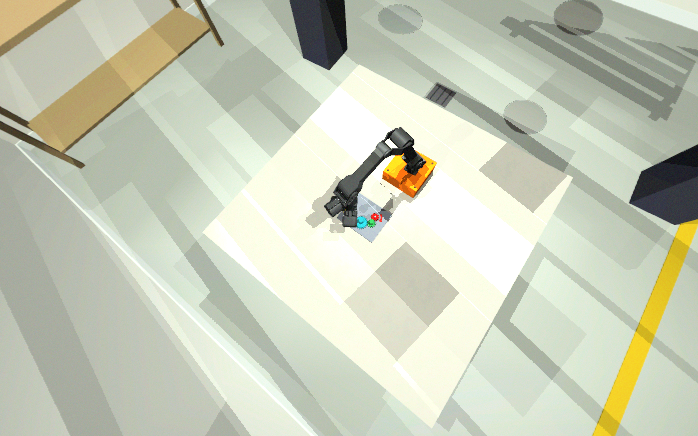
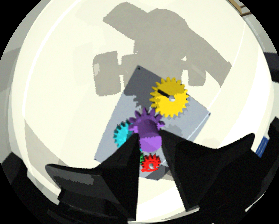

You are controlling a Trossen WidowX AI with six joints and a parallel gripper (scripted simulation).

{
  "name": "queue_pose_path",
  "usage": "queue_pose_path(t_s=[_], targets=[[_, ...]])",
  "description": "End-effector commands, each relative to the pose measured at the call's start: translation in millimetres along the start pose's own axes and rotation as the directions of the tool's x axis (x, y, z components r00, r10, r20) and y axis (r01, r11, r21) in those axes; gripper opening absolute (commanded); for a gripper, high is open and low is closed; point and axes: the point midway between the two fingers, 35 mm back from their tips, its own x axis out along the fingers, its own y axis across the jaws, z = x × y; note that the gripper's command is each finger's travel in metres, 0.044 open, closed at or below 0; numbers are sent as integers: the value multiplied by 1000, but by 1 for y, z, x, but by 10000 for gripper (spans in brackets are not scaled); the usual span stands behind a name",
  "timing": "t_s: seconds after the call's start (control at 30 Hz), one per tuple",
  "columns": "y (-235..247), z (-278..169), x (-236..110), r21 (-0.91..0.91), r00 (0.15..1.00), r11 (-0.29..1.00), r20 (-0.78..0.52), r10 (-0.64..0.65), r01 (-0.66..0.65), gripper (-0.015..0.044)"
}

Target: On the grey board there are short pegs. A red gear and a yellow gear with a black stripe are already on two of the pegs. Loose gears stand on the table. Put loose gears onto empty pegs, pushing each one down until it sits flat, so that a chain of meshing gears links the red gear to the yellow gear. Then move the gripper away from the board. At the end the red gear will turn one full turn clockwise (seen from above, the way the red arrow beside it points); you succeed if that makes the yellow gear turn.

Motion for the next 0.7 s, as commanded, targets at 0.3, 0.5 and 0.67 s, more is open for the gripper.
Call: queue_pose_path(t_s=[0.3,0.5,0.67], targets=[[0,0,-1,358,1000,934,-3,2,-1,0],[0,0,-1,423,1000,906,-3,2,-1,0],[0,0,1,394,1000,919,-3,2,-1,0]])
